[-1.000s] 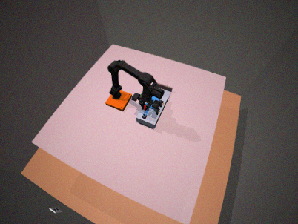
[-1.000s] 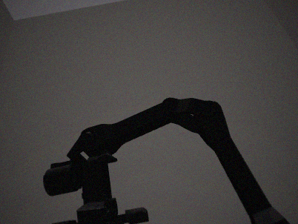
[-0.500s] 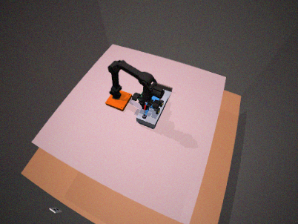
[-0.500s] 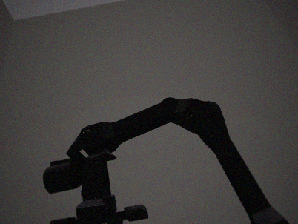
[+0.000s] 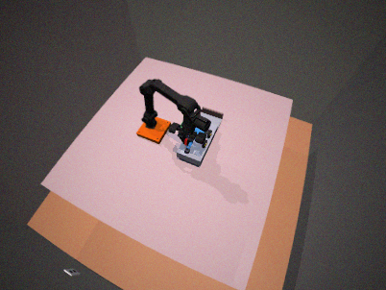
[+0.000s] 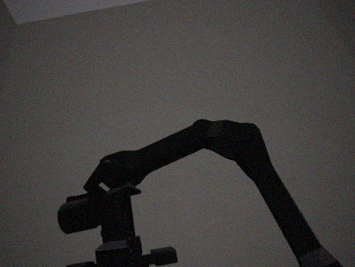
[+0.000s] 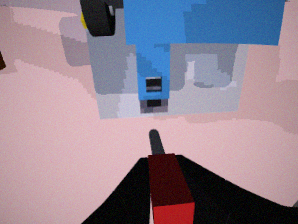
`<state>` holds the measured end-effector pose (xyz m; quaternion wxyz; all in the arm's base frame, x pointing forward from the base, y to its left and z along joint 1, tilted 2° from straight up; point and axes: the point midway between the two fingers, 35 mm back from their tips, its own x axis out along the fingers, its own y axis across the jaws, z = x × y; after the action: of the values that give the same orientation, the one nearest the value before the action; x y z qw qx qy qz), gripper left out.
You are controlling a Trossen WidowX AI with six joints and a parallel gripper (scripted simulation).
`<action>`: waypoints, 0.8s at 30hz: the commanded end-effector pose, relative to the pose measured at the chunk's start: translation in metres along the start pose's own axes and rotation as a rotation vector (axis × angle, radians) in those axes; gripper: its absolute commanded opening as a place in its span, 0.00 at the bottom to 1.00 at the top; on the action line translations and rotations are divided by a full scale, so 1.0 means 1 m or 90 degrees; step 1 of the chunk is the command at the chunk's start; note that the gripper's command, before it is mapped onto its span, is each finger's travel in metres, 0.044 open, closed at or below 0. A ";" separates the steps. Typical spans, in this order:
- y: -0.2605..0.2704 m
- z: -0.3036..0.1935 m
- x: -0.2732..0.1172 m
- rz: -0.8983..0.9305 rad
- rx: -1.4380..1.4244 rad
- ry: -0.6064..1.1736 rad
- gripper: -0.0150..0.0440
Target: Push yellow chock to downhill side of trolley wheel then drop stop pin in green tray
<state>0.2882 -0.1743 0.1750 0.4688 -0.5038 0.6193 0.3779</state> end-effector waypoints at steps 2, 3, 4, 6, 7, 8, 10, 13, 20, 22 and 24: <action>-0.002 -0.009 -0.002 -0.006 0.001 0.004 0.25; -0.003 -0.010 -0.002 -0.006 0.001 0.004 0.25; -0.003 -0.011 -0.002 -0.006 0.001 0.004 0.25; -0.001 -0.011 -0.002 -0.005 0.001 0.004 0.25; 0.001 -0.011 -0.002 -0.005 0.001 0.004 0.25; 0.004 -0.010 -0.001 -0.005 0.001 0.004 0.25; 0.011 -0.010 -0.001 -0.005 0.001 0.004 0.25; 0.022 -0.010 -0.001 -0.004 0.001 0.004 0.25; 0.043 -0.011 -0.002 -0.003 0.001 0.004 0.25; 0.049 -0.011 -0.002 -0.003 0.001 0.004 0.25; 0.055 -0.011 -0.001 -0.002 0.000 0.004 0.25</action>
<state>0.2428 -0.1744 0.1813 0.4691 -0.5078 0.6192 0.3725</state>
